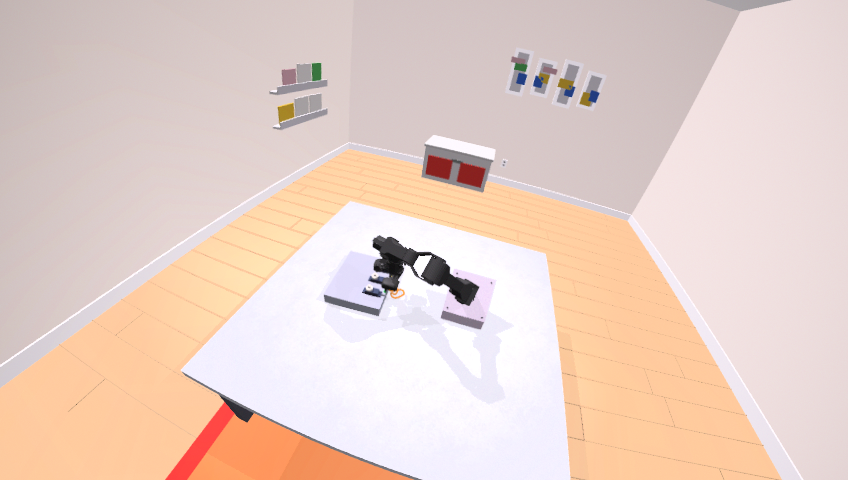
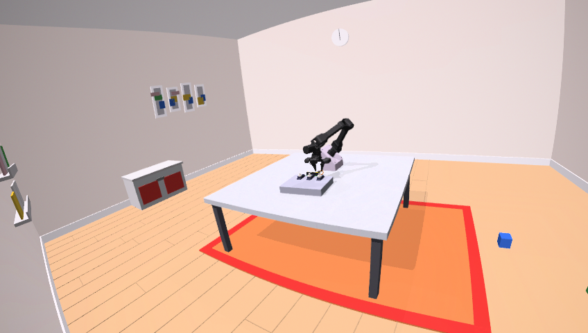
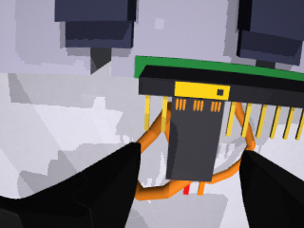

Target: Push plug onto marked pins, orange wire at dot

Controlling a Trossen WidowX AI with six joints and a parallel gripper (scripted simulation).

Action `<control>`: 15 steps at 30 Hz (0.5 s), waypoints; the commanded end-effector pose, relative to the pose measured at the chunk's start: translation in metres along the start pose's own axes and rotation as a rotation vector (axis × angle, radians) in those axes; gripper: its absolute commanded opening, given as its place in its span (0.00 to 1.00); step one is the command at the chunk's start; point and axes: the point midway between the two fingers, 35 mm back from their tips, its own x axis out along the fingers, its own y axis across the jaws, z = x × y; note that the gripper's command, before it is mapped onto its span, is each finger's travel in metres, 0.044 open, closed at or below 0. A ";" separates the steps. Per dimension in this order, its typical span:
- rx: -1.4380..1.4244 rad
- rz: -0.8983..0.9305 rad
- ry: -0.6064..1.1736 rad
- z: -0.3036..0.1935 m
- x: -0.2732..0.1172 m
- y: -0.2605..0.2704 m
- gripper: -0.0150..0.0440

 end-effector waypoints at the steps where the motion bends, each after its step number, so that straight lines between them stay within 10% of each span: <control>1: 0.000 0.000 -0.005 0.002 -0.014 -0.001 0.74; 7: 0.000 0.000 -0.004 0.001 -0.059 -0.001 1.00; 15: 0.000 0.000 -0.004 0.001 -0.059 -0.001 1.00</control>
